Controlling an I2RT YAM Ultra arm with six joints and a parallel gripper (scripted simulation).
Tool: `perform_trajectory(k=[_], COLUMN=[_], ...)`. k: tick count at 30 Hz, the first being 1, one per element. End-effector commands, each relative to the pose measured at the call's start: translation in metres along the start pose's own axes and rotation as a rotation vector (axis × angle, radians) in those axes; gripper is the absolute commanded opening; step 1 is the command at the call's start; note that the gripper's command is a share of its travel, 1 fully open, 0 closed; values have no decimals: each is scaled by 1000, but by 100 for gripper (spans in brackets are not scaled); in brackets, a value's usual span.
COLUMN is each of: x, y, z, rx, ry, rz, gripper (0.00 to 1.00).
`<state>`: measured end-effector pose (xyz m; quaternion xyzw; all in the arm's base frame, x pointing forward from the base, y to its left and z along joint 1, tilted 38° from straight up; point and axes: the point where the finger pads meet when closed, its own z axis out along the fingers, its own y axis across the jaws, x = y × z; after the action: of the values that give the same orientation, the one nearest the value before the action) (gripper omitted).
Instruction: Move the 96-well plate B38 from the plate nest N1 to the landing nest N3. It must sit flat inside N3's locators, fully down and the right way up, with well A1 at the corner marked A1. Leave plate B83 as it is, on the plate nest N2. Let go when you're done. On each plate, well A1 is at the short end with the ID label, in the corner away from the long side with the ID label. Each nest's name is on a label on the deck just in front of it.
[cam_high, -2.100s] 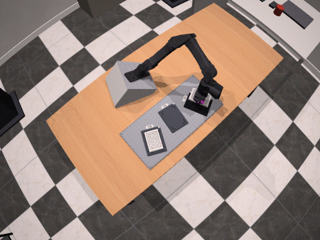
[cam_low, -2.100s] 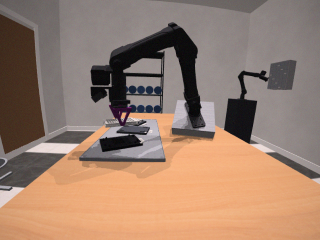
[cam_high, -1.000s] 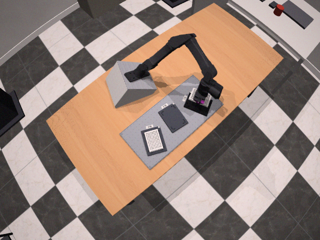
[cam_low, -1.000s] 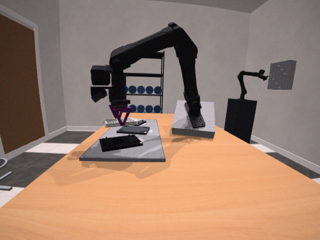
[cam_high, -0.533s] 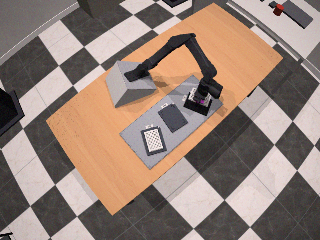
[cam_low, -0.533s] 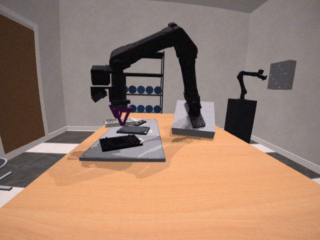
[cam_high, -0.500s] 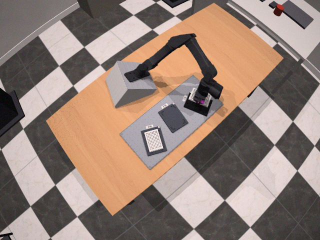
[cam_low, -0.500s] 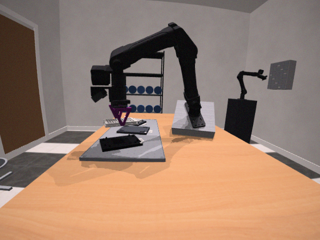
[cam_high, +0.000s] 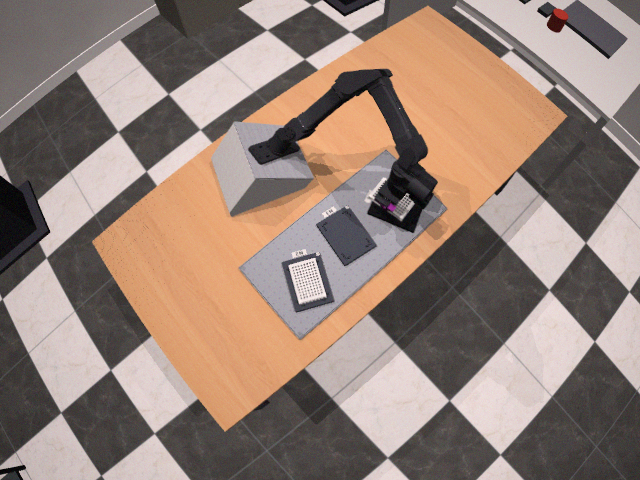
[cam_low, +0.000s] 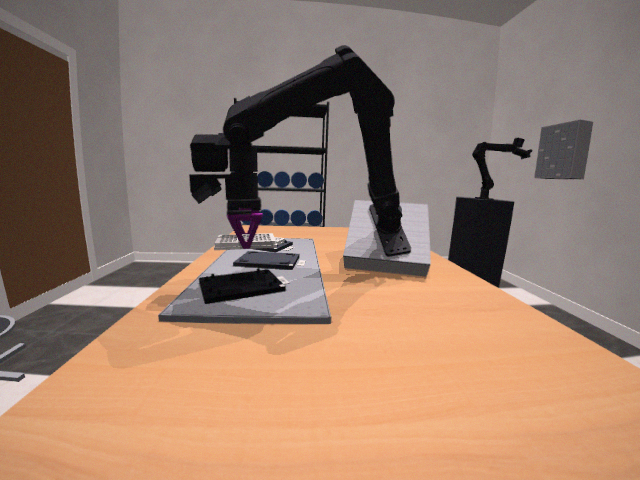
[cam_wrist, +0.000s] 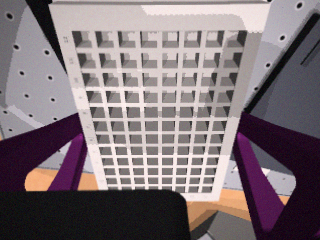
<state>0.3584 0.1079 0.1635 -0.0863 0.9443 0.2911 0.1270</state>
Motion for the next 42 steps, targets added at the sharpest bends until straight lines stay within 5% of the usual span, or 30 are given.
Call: perform_trajectory(k=[1,9,42], x=[-3,7,43], y=[-5,-30,-120], z=[-6,-6,-4], rx=[-4,-6,-4], ry=[-27,-26,-25], rz=[90,332,332], gripper=[0,0,0])
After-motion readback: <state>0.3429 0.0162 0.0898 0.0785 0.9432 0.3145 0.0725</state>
